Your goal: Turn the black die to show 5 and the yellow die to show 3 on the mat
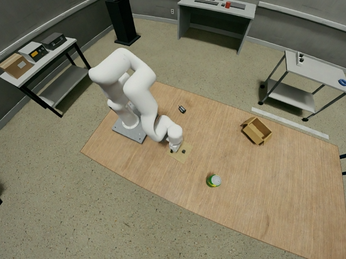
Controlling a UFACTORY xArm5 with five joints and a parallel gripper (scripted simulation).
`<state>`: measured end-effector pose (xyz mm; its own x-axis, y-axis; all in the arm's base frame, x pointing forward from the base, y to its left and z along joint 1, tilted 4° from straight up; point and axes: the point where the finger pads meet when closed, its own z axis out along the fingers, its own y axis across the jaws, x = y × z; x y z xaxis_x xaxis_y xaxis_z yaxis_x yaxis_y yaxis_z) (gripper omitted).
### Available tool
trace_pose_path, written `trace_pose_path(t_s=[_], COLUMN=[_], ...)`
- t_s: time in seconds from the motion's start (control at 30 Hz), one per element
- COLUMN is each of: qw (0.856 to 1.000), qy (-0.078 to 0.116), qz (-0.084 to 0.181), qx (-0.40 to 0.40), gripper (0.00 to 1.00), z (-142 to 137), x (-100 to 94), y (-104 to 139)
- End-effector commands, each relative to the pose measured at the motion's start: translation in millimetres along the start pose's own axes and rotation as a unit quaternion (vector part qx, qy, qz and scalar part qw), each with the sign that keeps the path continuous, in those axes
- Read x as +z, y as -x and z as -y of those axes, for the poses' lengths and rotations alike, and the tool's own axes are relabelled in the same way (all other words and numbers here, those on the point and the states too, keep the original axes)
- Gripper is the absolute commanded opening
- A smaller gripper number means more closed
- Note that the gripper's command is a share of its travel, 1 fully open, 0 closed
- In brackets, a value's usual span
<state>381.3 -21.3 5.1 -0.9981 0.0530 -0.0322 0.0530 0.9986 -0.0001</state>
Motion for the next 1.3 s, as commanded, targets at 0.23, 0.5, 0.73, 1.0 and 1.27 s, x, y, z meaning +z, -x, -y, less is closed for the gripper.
trace_pose_path(t_s=[0.23, 0.5, 0.73, 1.0, 1.27], qw=[1.0, 1.0, 1.0, 1.0, 1.0], qy=[0.0, 0.0, 0.0, 0.0, 0.0], qz=[0.002, 0.002, 0.002, 0.002, 0.002], qx=[0.0, 0.0, 0.0, 0.0, 0.0], gripper=[0.15, 0.15, 0.15, 0.15, 0.15], z=[-0.1, -0.1, 0.0, 0.1, 0.2], x=[-0.9, -0.8, 0.7, 2.6, 3.5], y=[1.3, 1.3, 1.3, 1.3, 1.3])
